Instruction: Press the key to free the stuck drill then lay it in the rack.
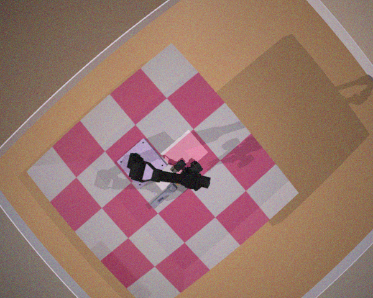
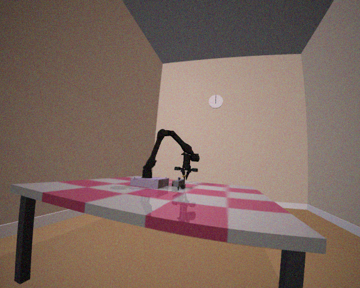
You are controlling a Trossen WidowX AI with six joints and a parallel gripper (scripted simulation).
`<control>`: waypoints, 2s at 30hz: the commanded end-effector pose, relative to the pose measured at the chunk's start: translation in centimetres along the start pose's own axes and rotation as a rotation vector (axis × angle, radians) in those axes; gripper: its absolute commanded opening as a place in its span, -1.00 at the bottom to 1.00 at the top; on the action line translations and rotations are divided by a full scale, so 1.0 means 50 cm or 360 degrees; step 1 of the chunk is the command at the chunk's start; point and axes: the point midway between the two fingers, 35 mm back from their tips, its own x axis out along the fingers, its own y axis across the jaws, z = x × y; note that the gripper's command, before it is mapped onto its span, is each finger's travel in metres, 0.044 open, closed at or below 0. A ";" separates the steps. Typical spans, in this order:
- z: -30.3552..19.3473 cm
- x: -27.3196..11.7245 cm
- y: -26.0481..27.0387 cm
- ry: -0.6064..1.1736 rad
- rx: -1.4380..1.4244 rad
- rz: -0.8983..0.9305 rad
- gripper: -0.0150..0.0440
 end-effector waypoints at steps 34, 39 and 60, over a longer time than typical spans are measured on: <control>0.009 -0.005 0.031 -0.0010 -0.0008 -0.0005 -0.49; 0.011 0.000 0.050 -0.0010 -0.0008 -0.0003 -0.49; 0.024 0.005 0.120 -0.0011 -0.0008 0.0001 -0.49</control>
